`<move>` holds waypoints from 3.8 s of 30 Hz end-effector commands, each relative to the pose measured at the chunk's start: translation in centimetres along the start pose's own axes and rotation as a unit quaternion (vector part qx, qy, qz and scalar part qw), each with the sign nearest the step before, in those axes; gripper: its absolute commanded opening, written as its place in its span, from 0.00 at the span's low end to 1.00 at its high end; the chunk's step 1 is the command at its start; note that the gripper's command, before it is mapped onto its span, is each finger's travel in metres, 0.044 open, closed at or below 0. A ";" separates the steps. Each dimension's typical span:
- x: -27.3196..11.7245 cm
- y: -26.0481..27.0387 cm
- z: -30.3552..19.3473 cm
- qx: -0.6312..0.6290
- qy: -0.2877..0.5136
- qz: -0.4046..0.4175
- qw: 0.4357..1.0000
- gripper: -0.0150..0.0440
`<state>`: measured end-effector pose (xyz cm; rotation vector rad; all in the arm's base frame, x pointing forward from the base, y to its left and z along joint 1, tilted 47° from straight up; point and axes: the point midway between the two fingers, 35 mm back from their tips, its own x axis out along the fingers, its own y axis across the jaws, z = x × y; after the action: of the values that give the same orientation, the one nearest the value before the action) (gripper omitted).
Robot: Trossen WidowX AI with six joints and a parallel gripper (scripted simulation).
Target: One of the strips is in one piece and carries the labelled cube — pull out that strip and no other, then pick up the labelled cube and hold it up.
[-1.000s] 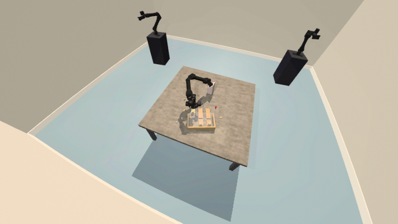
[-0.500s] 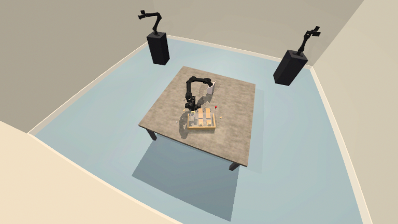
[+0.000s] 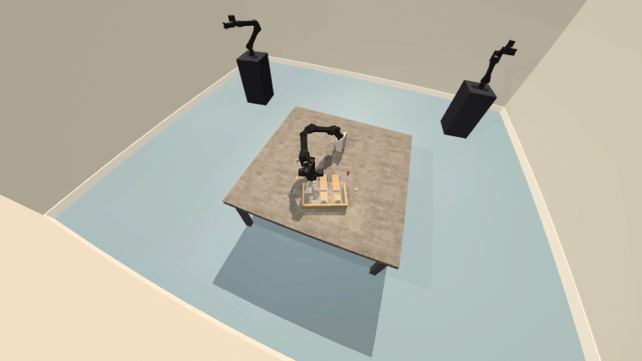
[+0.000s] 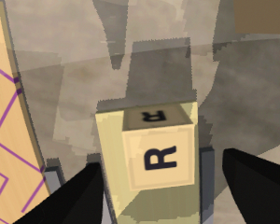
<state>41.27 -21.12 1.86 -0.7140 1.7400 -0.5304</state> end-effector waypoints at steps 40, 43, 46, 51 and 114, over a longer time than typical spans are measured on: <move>1.0 1.4 -2.0 -0.002 0.000 0.000 1.000 0.25; 0.3 1.9 -2.9 -0.003 0.000 0.000 1.000 0.25; -0.4 2.5 -3.8 -0.003 0.000 -0.001 1.000 0.25; -1.3 3.3 -5.1 -0.005 0.000 -0.001 1.000 0.25; -4.9 8.5 -13.2 -0.007 0.001 0.000 1.000 0.25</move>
<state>27.78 -11.81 3.09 -0.7290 1.7488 -0.5211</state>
